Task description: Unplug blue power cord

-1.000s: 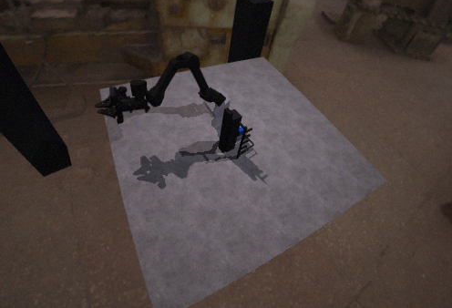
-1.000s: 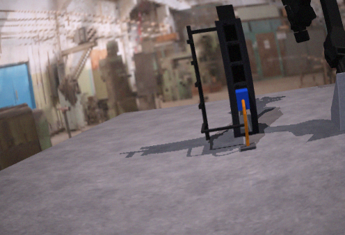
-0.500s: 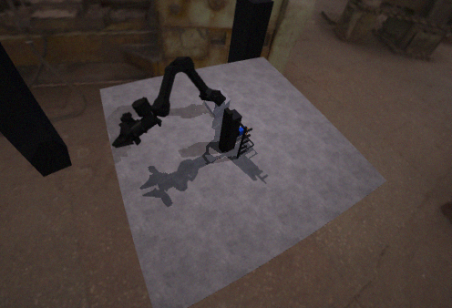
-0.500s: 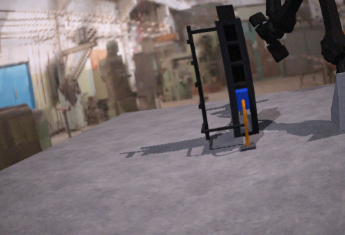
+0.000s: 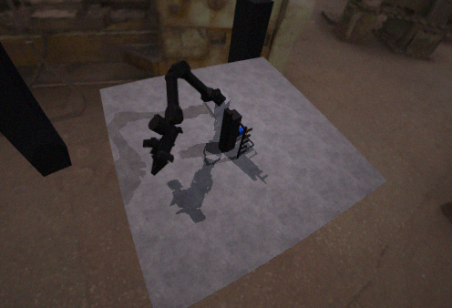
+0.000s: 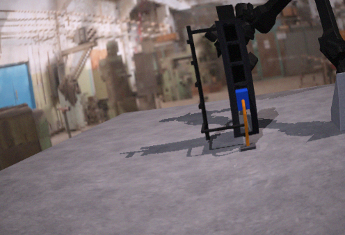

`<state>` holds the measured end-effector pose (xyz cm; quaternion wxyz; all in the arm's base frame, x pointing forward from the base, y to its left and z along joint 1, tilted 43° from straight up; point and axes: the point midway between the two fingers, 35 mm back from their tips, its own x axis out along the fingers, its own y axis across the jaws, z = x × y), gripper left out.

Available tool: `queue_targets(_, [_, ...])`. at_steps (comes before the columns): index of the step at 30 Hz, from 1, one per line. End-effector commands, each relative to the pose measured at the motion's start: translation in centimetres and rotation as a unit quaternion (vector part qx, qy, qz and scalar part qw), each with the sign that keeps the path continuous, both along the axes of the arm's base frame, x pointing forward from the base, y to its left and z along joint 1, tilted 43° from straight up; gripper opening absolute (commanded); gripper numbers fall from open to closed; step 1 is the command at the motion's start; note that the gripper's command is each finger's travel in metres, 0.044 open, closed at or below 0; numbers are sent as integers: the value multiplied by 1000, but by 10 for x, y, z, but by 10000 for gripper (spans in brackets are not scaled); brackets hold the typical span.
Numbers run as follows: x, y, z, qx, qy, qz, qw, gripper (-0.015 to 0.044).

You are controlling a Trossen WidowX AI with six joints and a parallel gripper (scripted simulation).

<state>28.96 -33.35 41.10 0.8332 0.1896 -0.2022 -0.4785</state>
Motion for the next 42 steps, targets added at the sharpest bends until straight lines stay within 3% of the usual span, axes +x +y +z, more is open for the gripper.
queue_targets(1, [32,17,-21,5,69,30,997,160])
queue_targets(11, [115,92,-91,-7,273,145,951,160])
queue_targets(21, [166,197,-164,-72,468,274,837,160])
queue_targets(35, [169,344,-251,-199,648,398,618,160])
queue_targets(42, [117,394,-329,-260,759,446,397,160])
